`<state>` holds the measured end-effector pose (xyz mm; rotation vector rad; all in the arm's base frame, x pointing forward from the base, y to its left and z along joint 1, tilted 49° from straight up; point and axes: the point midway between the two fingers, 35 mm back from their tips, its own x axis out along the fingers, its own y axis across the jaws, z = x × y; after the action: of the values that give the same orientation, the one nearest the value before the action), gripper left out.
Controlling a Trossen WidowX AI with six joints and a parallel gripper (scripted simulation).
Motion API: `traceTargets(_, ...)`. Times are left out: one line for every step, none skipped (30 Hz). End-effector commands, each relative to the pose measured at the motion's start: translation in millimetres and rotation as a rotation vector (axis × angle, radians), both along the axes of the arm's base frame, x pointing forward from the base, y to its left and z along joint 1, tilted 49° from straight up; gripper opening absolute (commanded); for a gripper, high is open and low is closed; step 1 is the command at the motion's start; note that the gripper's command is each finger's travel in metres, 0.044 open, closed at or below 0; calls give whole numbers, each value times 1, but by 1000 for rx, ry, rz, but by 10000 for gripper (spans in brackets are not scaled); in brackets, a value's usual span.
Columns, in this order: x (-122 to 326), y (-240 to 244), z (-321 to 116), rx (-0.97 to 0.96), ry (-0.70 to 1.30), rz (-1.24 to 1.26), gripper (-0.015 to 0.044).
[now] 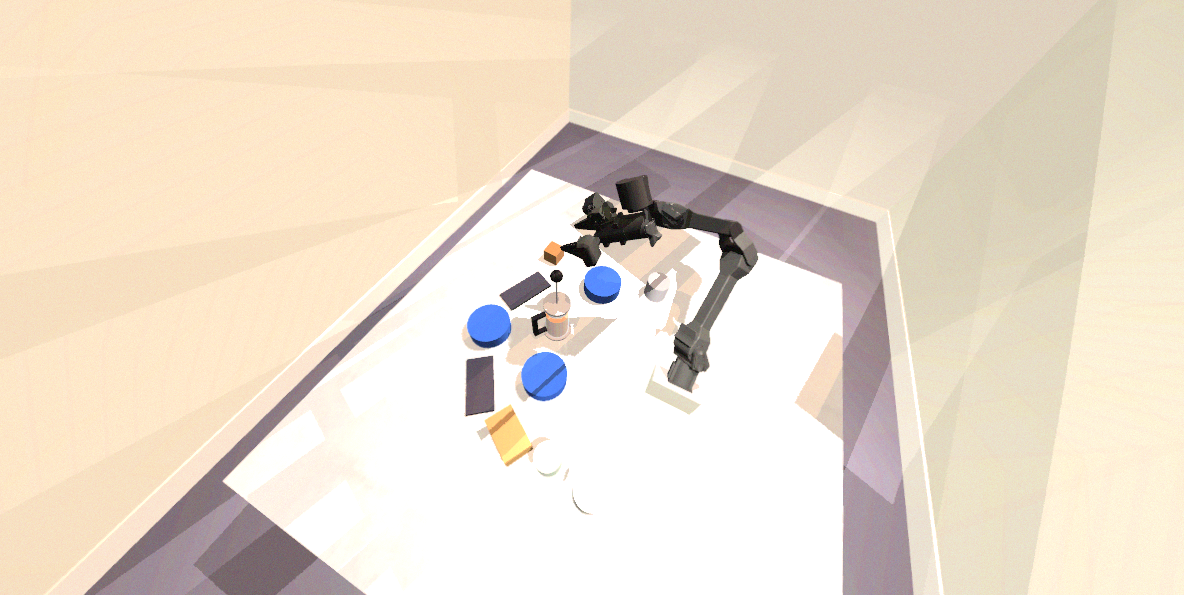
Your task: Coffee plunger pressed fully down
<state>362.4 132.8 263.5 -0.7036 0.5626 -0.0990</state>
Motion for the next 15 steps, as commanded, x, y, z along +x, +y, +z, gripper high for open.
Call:
traceTargets(-22, 50, -37, -92, -51, -93, 440)
traceTargets(-28, 59, -42, -112, -76, -104, 440)
traceTargets(-33, 68, -46, -130, -102, -110, 440)
traceTargets(-37, 74, -49, -141, -120, -112, 440)
traceTargets(-38, 76, -50, -144, -127, -113, 440)
traceTargets(-38, 75, -50, -144, -126, -113, 440)
traceTargets(-38, 73, -52, -144, -126, -113, 440)
traceTargets(-38, 70, -55, -144, -126, -113, 440)
traceTargets(-37, 66, -58, -143, -125, -113, 440)
traceTargets(-37, 62, -62, -143, -125, -114, 440)
traceTargets(-37, 57, -67, -143, -125, -114, 440)
traceTargets(-37, 51, -71, -143, -125, -114, 440)
traceTargets(-37, 46, -76, -143, -125, -114, 440)
traceTargets(-38, 39, -81, -143, -126, -113, 440)
traceTargets(-38, 34, -86, -144, -127, -113, 440)
